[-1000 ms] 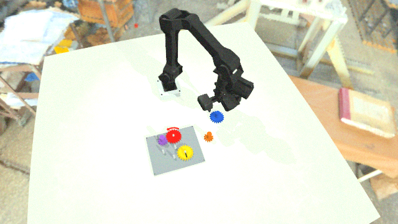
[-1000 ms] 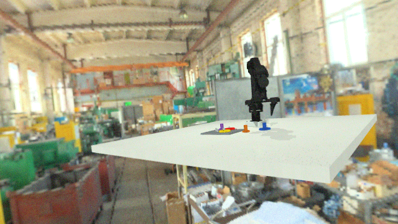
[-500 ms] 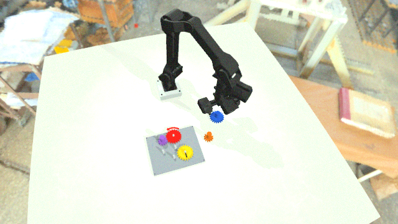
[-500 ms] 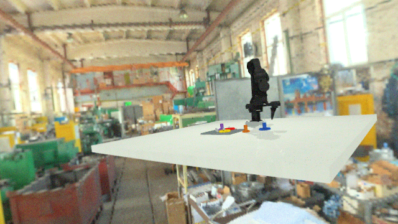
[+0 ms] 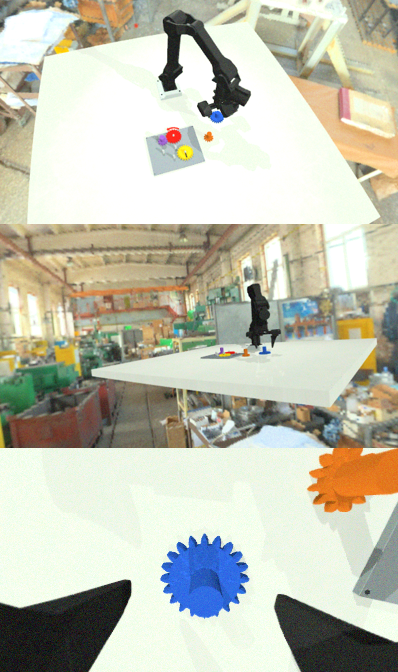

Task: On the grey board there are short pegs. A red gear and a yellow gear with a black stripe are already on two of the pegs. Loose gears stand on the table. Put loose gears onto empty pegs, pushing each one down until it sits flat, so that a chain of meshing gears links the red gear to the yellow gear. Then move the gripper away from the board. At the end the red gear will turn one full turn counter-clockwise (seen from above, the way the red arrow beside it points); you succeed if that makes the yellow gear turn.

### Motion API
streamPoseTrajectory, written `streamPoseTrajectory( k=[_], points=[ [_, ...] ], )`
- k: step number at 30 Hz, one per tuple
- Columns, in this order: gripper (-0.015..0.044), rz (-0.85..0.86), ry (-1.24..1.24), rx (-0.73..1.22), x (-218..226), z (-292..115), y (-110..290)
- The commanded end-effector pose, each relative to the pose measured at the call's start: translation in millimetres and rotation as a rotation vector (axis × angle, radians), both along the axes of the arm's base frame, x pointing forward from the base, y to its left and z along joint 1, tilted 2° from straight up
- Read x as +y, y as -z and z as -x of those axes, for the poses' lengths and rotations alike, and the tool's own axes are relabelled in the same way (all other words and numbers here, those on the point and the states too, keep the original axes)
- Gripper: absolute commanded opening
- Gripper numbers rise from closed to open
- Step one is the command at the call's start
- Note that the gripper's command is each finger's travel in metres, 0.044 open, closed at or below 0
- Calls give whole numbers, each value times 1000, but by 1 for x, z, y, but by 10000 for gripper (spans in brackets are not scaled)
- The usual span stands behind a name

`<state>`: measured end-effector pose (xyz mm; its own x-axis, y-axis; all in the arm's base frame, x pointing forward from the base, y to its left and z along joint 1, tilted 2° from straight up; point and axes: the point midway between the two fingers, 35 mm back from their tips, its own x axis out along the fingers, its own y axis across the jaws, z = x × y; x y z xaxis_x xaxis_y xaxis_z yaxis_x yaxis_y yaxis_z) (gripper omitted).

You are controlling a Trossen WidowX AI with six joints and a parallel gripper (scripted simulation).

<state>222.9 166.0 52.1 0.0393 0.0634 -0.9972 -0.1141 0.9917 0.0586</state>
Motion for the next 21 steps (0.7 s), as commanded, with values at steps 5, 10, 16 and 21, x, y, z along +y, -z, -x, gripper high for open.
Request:
streamPoseTrajectory(
  k=[5,10,16,21],
  points=[
    [414,6,3,6,-1,1,4],
    [282,6,3,6,-1,1,4],
    [125,6,3,6,-1,1,4],
    [53,6,3,6,-1,1,4]
  ],
)
